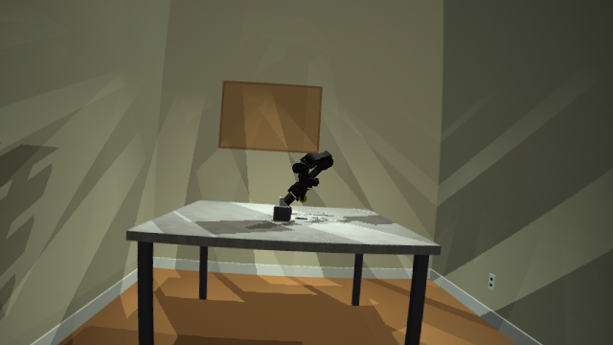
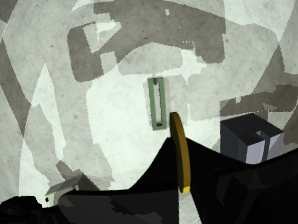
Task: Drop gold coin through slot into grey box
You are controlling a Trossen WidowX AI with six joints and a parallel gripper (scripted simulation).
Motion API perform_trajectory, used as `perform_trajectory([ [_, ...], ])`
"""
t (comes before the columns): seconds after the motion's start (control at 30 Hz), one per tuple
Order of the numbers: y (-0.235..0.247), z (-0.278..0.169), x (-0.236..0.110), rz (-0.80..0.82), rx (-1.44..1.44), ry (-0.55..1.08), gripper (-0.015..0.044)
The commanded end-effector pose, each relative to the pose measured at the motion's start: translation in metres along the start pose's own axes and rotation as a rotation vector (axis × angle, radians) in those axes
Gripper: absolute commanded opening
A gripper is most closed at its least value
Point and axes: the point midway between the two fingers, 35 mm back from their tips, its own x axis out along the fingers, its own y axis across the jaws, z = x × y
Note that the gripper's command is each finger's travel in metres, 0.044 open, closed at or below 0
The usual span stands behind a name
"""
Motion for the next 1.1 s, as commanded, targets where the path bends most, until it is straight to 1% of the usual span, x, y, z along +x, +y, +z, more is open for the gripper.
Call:
perform_trajectory([
  [0.0, -0.006, -0.002, -0.001, 0.001, -0.065, 0.005, 0.0],
  [0.2, -0.009, -0.003, -0.002, 0.001, -0.07, 0.005, 0.0],
  [1.07, -0.065, -0.035, -0.007, -0.003, -0.069, 0.013, 0.0],
])
